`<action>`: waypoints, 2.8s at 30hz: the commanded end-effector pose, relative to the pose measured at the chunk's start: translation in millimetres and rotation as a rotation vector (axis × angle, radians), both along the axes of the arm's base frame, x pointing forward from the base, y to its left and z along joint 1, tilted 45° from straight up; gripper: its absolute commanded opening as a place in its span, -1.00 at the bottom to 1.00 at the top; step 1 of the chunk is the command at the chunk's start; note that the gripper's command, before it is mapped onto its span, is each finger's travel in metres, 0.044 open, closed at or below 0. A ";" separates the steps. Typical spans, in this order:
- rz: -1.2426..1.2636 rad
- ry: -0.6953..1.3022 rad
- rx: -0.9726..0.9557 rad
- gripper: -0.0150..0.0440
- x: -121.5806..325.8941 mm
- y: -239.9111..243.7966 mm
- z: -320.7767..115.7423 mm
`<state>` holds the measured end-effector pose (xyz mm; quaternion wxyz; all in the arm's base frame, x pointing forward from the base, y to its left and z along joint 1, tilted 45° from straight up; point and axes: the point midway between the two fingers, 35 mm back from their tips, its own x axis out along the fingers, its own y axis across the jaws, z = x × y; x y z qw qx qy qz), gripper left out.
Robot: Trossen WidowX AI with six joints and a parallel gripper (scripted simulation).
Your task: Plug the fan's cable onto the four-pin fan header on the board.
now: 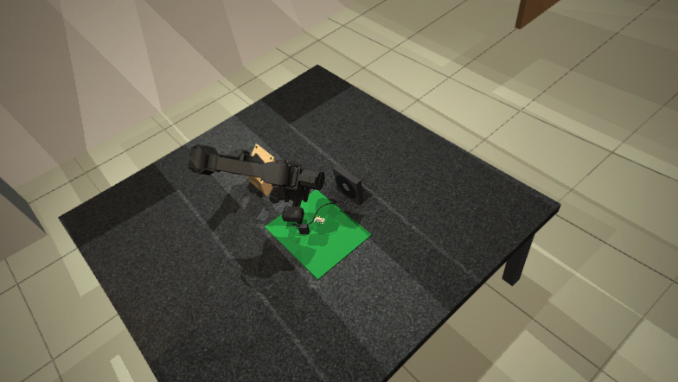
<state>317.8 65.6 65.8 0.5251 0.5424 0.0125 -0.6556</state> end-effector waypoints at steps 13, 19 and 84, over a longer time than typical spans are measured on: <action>-0.011 0.012 -0.018 1.00 1.6 -49.9 -44.4; -0.011 0.012 -0.018 1.00 3.2 -56.6 -51.5; 0.278 0.286 -0.069 -0.49 0.2 -37.0 -45.6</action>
